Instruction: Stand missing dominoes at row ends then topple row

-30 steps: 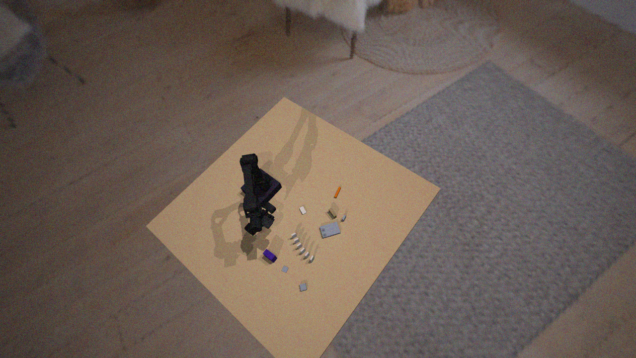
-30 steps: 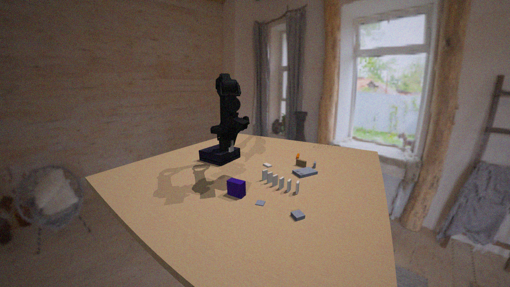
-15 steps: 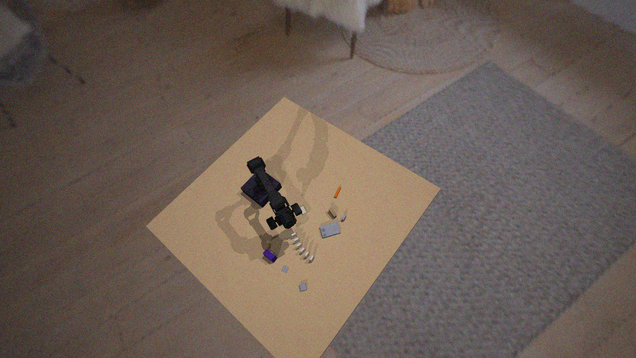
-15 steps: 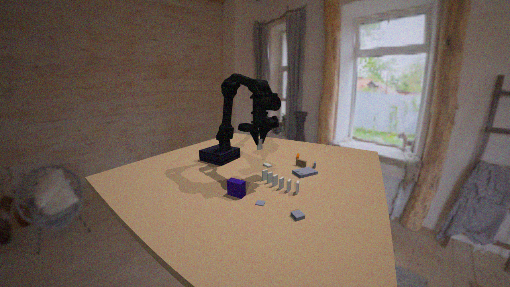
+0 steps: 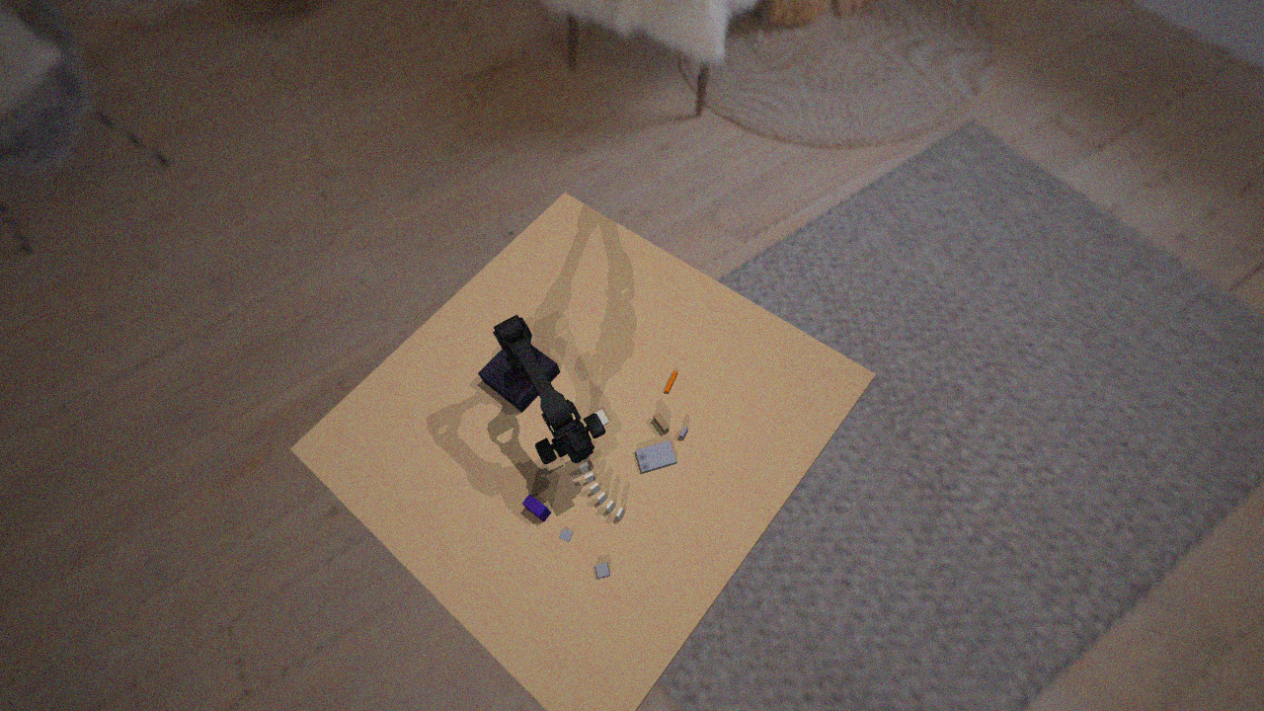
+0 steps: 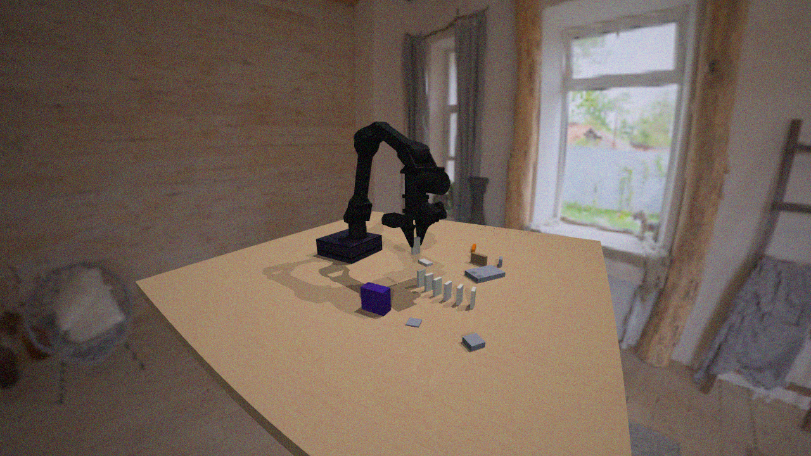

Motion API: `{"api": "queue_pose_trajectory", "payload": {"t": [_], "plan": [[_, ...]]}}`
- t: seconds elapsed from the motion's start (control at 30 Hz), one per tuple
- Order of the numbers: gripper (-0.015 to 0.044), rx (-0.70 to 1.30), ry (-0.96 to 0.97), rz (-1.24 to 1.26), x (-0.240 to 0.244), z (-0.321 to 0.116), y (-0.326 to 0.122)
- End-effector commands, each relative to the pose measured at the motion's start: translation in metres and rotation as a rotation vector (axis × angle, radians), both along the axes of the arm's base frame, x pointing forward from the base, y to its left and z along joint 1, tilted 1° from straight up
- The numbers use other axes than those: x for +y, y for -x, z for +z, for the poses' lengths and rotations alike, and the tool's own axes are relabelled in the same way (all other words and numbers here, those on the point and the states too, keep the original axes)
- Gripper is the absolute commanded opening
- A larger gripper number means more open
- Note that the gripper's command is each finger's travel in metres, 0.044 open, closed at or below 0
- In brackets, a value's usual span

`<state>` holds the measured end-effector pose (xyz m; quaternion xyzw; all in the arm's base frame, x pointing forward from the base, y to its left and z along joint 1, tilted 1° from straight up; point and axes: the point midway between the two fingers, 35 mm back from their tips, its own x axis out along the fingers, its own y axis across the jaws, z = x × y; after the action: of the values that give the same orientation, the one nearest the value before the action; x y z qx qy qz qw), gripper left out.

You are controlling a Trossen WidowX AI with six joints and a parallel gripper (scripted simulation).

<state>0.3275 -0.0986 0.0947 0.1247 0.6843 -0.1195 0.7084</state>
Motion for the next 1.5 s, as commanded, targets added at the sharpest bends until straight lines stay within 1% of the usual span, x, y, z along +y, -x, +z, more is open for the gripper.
{"api": "queue_pose_trajectory", "payload": {"t": [0.0, 0.4, 0.83, 1.23, 1.27, 1.37, 1.4, 1.47], "plan": [[0.0107, 0.003, 0.0, -0.005, 0.0, -0.02, 0.0], [0.0107, 0.004, 0.0, -0.005, 0.002, -0.082, 0.005], [0.0107, 0.004, 0.0, -0.005, 0.003, -0.086, 0.005], [0.0422, 0.004, 0.0, -0.005, 0.003, -0.086, 0.005], [0.044, 0.004, 0.0, -0.005, 0.003, -0.086, 0.005], [0.044, 0.004, 0.0, -0.005, 0.003, -0.083, 0.005], [0.044, 0.003, 0.0, -0.005, 0.002, -0.075, 0.003], [0.044, 0.003, -0.001, -0.004, 0.001, -0.046, 0.0]]}}
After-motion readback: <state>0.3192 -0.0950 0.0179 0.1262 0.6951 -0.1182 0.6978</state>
